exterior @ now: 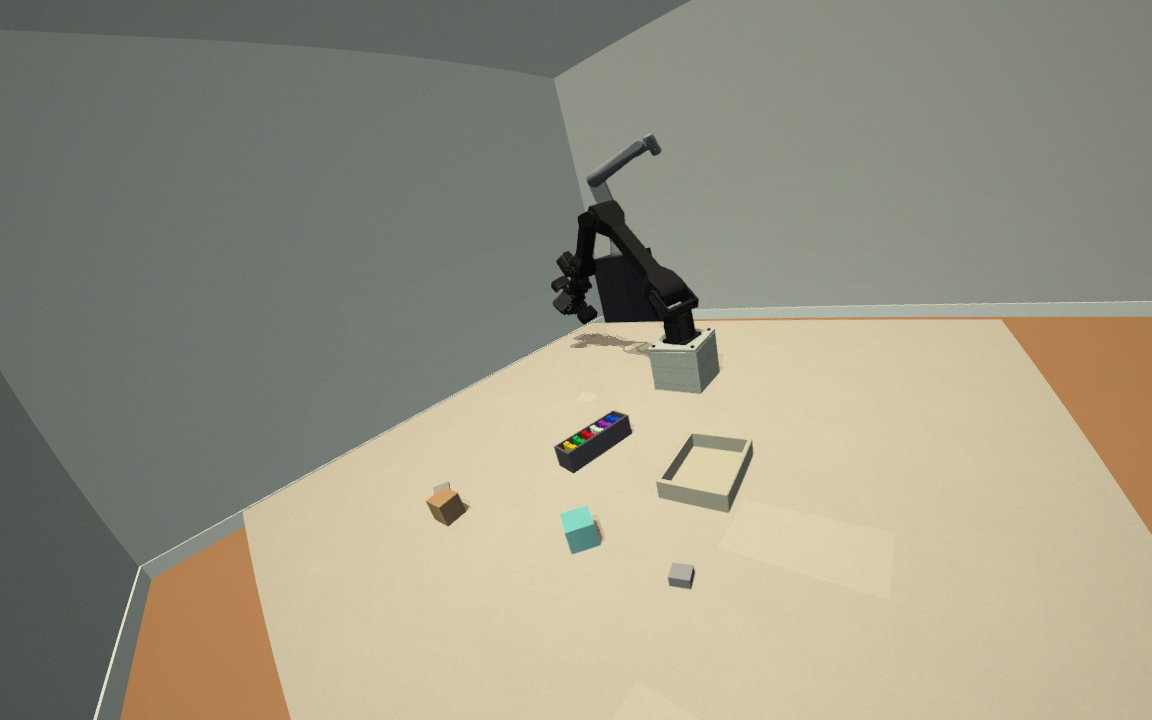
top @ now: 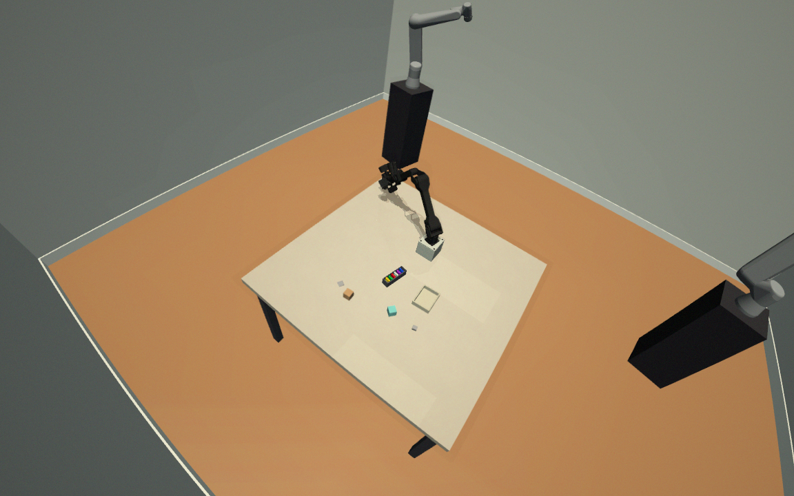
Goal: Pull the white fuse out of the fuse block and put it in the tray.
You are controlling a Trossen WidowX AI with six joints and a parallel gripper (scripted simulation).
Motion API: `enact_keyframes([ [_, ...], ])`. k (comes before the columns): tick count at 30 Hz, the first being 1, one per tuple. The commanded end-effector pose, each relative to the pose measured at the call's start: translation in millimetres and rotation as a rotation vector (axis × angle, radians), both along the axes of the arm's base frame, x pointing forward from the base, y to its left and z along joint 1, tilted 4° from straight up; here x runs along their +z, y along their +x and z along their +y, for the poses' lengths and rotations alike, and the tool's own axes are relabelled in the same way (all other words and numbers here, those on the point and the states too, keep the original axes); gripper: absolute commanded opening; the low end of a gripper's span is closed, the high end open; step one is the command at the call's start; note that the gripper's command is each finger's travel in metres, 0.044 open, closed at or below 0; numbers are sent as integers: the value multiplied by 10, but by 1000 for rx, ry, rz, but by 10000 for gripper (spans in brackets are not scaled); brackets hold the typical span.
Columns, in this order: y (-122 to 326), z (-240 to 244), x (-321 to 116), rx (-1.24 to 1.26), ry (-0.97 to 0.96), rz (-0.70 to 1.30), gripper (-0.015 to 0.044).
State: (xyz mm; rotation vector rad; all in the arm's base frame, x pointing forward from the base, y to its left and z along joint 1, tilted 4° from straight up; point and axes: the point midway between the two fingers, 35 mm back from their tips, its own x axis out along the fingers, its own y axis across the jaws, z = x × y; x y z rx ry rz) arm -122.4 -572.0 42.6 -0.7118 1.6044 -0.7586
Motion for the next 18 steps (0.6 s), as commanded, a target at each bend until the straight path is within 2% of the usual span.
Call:
enact_keyframes([
  [1, 580, 49, -24, 89, 44, -31, 74],
  [9, 1869, 351, -42, 299, 147, -59, 74],
  [18, 3291, 1194, -75, 569, 297, -41, 74],
])
